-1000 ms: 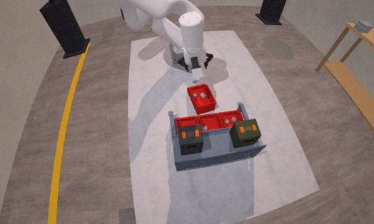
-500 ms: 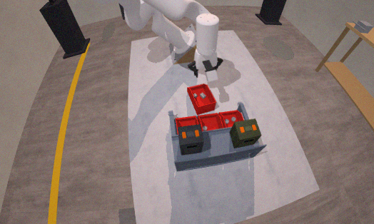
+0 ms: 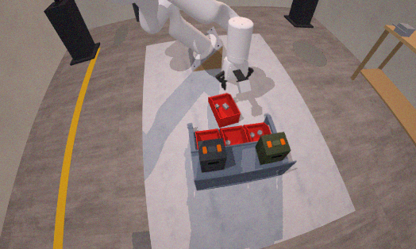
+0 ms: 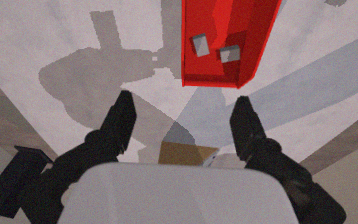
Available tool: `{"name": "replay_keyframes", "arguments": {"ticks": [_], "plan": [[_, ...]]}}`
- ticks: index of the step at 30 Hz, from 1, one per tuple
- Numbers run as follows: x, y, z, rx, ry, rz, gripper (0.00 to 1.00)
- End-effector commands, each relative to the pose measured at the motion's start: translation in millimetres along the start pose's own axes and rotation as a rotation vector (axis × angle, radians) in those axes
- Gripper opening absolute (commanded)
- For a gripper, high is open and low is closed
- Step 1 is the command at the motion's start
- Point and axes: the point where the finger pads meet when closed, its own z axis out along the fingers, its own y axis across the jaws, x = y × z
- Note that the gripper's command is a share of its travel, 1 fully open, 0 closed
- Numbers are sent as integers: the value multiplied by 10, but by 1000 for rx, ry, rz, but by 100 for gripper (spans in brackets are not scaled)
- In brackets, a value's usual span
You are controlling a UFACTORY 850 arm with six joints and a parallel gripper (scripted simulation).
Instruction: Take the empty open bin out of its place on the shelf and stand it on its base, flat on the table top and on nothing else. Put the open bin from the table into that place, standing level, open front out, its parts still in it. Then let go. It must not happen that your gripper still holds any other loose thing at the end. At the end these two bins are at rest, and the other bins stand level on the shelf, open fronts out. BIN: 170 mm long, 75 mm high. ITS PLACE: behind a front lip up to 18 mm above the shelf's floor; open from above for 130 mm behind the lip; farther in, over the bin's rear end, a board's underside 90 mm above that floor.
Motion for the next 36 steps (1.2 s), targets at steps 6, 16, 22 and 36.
{"name": "replay_keyframes", "arguments": {"ticks": [6,16,22,36], "plan": [[80,-57,9,-14,19,-17,100],[98,-71,13,-18,23,-21,100],[99,-71,13,-18,23,-21,0],[99,-71,13,-18,23,-21,0]]}}
